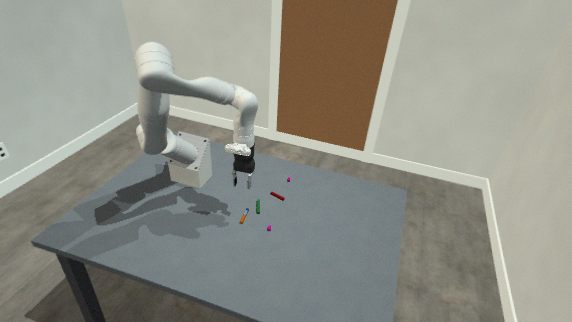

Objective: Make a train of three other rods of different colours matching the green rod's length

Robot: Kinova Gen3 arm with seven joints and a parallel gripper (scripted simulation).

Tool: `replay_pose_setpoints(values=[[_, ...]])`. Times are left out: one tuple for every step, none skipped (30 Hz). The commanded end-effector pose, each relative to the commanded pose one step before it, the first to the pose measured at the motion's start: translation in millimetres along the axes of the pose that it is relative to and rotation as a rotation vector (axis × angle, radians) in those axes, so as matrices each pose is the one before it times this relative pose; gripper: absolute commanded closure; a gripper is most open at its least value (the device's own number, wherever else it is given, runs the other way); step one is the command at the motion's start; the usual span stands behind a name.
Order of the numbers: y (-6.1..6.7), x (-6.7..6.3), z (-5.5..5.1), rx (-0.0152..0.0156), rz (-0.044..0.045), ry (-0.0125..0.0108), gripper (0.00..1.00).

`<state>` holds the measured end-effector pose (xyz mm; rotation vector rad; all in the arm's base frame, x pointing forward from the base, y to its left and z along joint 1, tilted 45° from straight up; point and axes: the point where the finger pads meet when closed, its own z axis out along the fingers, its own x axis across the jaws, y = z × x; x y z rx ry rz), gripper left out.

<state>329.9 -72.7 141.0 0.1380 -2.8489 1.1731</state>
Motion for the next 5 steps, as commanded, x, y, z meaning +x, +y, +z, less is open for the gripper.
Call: replay_pose_setpoints(values=[[0.27,-0.37,-0.47,-0.00050,-0.00022,-0.00144,0.00],[0.00,0.00,0.00,0.00000,0.00000,0.00000,0.00],[0.00,0.00,0.00,0.00000,0.00000,0.00000,0.00],[0.00,0.00,0.00,0.00000,0.00000,0.00000,0.00],[0.00,0.00,0.00,0.00000,0.00000,0.00000,0.00]])
